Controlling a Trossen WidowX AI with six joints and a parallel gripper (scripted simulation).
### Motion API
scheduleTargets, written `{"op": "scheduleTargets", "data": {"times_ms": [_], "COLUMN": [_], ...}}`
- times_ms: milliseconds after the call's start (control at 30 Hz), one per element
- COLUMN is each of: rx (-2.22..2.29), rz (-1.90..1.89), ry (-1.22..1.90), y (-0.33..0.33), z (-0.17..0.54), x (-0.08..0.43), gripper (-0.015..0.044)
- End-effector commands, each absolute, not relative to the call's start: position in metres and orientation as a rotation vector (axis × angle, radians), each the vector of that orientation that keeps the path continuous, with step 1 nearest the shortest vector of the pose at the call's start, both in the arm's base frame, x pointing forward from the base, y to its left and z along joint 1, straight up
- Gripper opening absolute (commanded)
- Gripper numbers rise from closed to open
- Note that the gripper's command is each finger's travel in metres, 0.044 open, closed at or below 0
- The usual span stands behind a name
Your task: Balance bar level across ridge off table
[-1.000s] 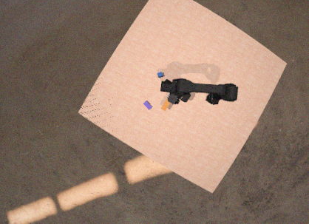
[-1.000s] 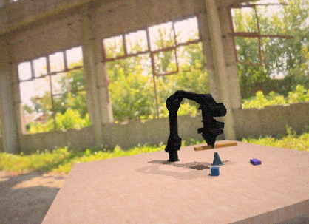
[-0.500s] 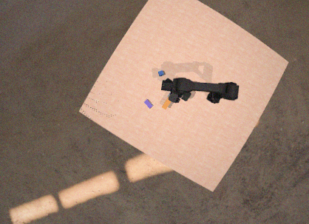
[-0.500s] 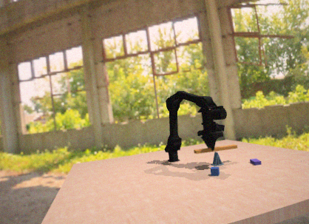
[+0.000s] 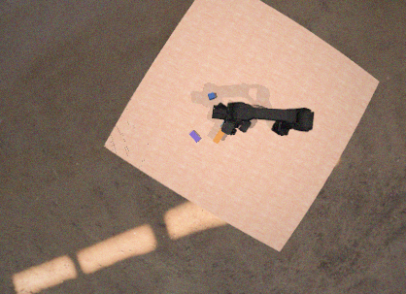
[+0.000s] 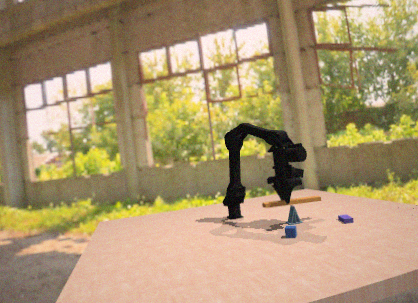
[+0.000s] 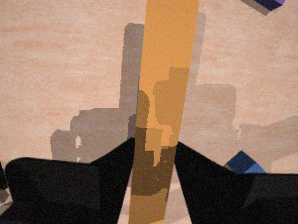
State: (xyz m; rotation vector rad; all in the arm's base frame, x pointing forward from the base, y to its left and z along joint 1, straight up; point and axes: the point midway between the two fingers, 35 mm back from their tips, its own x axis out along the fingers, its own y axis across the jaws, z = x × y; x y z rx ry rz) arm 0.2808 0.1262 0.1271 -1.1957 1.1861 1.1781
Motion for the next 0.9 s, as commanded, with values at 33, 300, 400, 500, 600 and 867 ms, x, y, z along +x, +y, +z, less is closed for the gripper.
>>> {"op": "scheduleTargets", "data": {"times_ms": [33, 300, 400, 500, 600, 867], "rx": [-1.198, -1.198, -1.198, -1.198, -1.198, -1.198], "rz": [1.178, 1.178, 1.178, 1.178, 1.178, 1.178], "ry": [1.187, 1.187, 1.187, 1.187, 1.187, 1.187], "y": [0.126, 0.126, 0.126, 0.126, 0.126, 0.1261], "z": [0.1263, 0.1256, 0.1254, 0.1251, 0.1248, 0.1241], "x": [0.2809, 0.2809, 0.2809, 0.2809, 0.2809, 0.2809], "gripper": [0.0, 0.0, 0.0, 0.0, 0.0, 0.0]}}
